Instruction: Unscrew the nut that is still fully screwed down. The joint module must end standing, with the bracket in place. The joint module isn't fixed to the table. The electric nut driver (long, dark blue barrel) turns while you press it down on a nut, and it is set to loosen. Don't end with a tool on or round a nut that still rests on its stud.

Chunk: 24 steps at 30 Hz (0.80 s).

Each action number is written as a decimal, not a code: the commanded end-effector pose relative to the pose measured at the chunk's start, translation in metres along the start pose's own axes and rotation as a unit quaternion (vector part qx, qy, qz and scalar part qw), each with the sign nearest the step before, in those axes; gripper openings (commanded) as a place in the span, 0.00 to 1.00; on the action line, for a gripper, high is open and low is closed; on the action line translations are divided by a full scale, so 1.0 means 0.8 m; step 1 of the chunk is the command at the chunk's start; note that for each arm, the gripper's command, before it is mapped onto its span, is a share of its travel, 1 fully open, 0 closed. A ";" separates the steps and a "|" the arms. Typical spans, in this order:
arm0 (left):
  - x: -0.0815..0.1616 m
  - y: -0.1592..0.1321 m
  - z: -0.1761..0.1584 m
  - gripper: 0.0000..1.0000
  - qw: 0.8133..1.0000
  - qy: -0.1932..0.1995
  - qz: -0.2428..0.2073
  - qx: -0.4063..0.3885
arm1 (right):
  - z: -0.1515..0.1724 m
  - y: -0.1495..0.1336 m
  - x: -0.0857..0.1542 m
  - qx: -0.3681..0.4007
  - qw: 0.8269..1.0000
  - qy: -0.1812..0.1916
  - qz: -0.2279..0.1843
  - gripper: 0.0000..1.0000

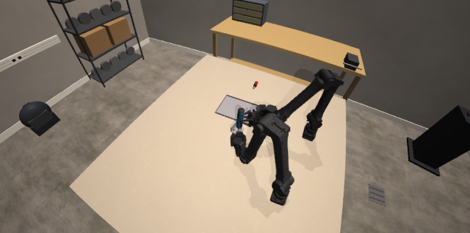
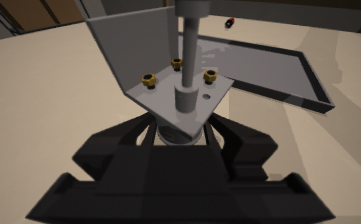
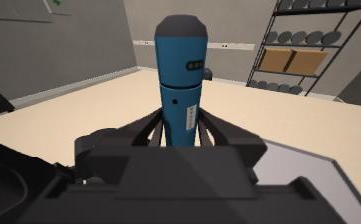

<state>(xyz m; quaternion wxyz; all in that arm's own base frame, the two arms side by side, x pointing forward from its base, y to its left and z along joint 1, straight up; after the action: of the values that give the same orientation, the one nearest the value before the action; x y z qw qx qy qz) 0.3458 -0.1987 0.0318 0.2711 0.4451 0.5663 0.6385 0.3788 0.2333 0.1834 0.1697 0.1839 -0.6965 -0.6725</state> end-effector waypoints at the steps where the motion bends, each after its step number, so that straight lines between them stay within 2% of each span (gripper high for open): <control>1: -0.003 0.014 -0.004 0.59 1.000 -0.003 -0.018 -0.013 | 0.006 0.037 -0.012 0.001 0.999 0.002 -0.049 0.42; 13: -0.003 0.014 -0.004 0.59 1.000 -0.003 -0.018 -0.013 | 0.007 0.013 -0.011 0.001 1.000 0.003 -0.030 0.42; 19: -0.003 0.014 -0.004 0.59 1.000 -0.003 -0.018 -0.013 | 0.006 0.020 -0.010 0.001 0.999 0.003 -0.037 0.42; 24: -0.003 0.014 -0.004 0.59 1.000 -0.003 -0.018 -0.013 | 0.007 0.008 -0.007 0.002 1.000 0.003 -0.029 0.42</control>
<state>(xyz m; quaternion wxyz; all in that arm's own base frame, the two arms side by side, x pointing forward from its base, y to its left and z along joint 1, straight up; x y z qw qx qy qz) 0.3458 -0.1987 0.0318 0.2710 0.4451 0.5663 0.6386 0.3797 0.2339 0.1803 0.1661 0.1870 -0.6955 -0.6736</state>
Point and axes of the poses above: on each arm, the point where the finger pads meet when closed, its own x axis back along the fingers, its own z axis across the jaws, y = z × x, the point moved 10 cm from there along x, back along the fingers, and after that the axes turned 2 degrees about x, right-handed, at the moved point
